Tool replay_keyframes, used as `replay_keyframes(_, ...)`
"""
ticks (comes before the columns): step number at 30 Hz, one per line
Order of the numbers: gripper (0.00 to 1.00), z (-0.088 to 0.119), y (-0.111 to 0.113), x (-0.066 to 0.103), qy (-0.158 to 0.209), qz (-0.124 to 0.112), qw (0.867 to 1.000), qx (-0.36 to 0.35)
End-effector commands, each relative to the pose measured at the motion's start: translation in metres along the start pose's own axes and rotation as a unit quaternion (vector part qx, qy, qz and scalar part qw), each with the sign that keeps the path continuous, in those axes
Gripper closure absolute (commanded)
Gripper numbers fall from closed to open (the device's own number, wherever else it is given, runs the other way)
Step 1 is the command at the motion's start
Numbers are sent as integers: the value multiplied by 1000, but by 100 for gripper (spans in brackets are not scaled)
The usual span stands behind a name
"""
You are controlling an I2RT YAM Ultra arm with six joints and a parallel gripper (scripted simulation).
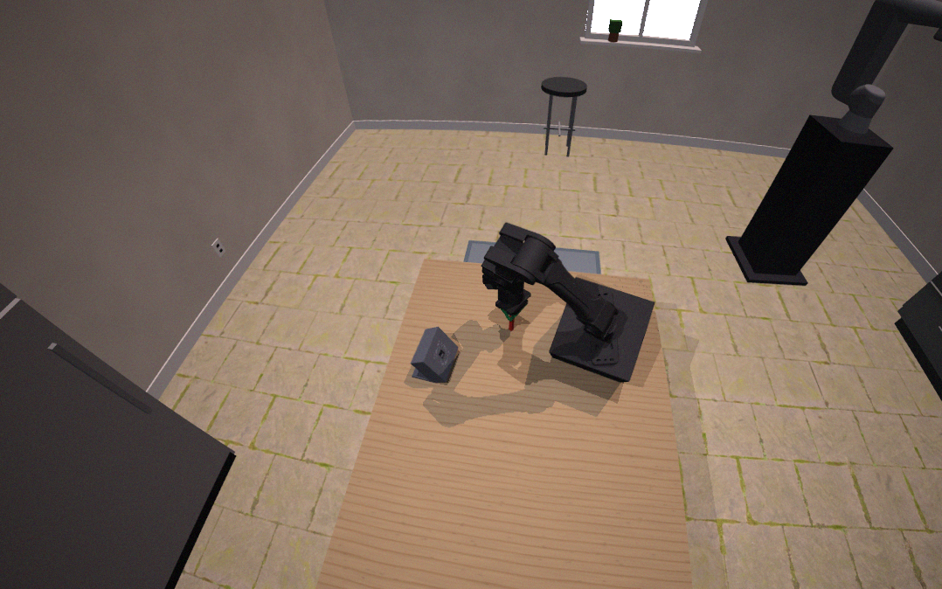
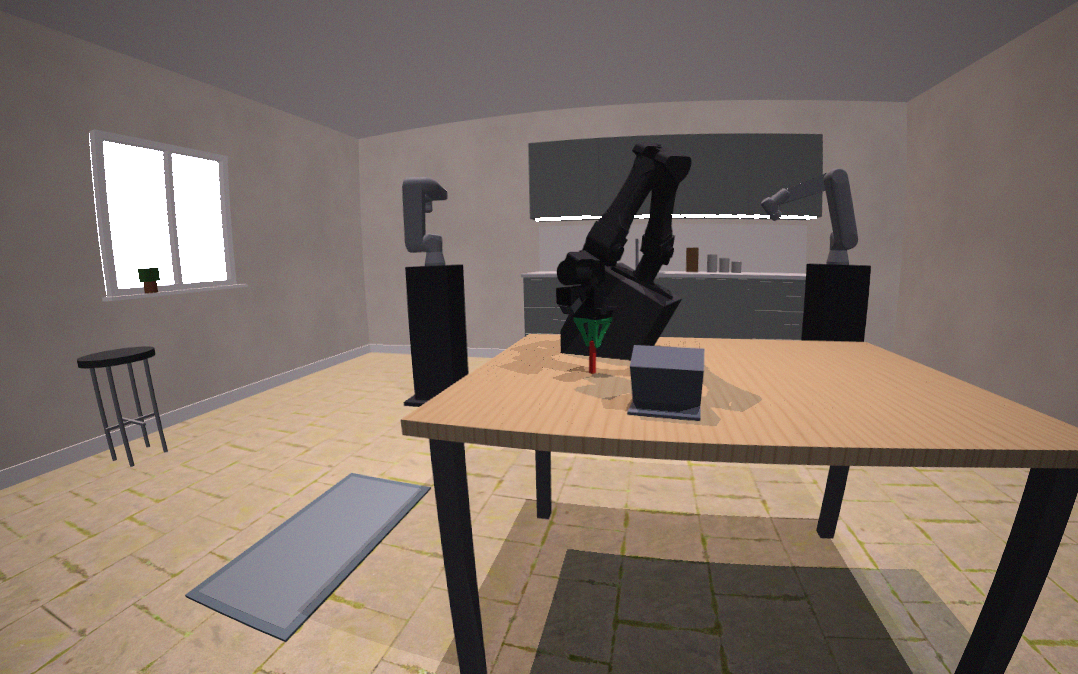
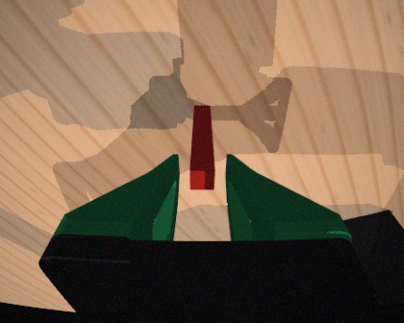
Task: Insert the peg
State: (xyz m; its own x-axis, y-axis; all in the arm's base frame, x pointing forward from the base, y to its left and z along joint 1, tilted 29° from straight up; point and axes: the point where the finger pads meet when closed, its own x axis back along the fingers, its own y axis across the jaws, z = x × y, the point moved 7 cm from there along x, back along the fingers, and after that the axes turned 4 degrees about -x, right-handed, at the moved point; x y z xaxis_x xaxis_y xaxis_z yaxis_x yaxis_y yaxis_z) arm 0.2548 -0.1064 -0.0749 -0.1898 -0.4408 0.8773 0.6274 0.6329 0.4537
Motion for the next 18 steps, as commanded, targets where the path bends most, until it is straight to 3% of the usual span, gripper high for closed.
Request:
replay_keyframes(1, 91, -2, 0, 2, -4, -1, 1000, 0)
replay_keyframes(2, 100, -2, 0, 2, -4, -1, 1000, 0)
replay_keyframes(10, 100, -2, 0, 4, -4, -1, 1000, 0)
replay_keyframes(18, 100, -1, -1, 54, -4, -3, 1000, -5)
